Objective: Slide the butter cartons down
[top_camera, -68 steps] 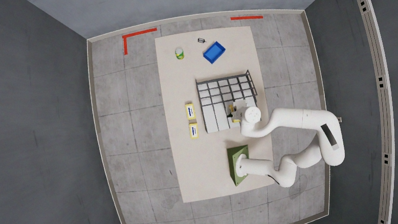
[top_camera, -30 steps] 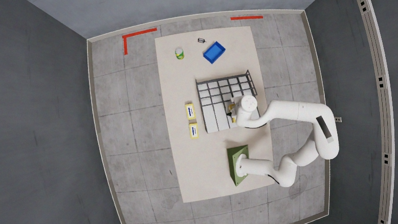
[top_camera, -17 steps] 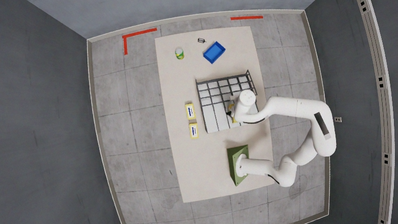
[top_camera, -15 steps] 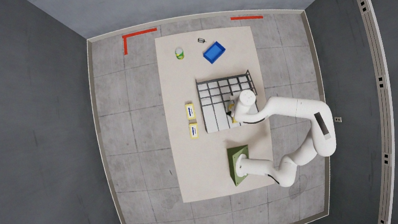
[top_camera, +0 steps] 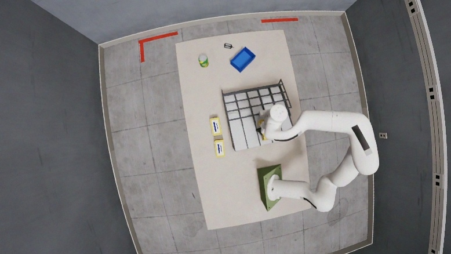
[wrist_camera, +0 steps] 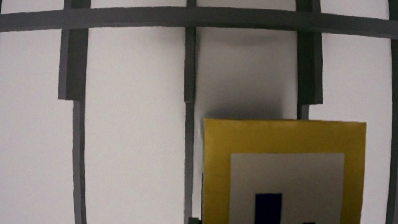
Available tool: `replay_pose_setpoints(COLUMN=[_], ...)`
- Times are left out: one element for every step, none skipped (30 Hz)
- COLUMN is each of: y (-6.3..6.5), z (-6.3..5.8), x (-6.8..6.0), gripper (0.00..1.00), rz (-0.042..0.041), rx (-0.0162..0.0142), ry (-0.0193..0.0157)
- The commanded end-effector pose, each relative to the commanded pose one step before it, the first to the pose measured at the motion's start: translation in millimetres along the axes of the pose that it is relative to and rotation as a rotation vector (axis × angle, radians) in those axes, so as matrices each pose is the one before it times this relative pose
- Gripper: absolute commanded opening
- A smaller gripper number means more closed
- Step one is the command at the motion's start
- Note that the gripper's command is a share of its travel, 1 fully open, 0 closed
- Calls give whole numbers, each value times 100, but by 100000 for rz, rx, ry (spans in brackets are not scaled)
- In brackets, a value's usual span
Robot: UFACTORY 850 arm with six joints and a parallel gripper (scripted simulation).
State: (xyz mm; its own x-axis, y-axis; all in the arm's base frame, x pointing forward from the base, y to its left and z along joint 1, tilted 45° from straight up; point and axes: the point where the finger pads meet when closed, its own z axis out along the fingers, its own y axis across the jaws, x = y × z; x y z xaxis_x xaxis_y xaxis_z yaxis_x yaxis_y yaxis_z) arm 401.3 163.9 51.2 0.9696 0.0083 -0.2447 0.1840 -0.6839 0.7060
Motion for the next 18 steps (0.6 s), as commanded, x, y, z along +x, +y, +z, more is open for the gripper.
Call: replay_pose_setpoints(y=[-16,0,0,0,0,0,-30,0,0,0,0,0,0,0,0,0,0,0], z=[-47,0,0,0,0,0,1989,0,0,0,0,0,0,0,0,0,0,0], x=[39,0,0,0,0,0,15,0,0,0,0,0,0,0,0,0,0,0], gripper=[0,0,0,0,0,0,0,0,0,0,0,0,0,0,0,0,0,0], rz=[42,0,0,0,0,0,13,0,0,0,0,0,0,0,0,0,0,0], rx=[69,0,0,0,0,0,24,0,0,0,0,0,0,0,0,0,0,0], ry=[145,0,0,0,0,0,31,0,0,0,0,0,0,0,0,0,0,0])
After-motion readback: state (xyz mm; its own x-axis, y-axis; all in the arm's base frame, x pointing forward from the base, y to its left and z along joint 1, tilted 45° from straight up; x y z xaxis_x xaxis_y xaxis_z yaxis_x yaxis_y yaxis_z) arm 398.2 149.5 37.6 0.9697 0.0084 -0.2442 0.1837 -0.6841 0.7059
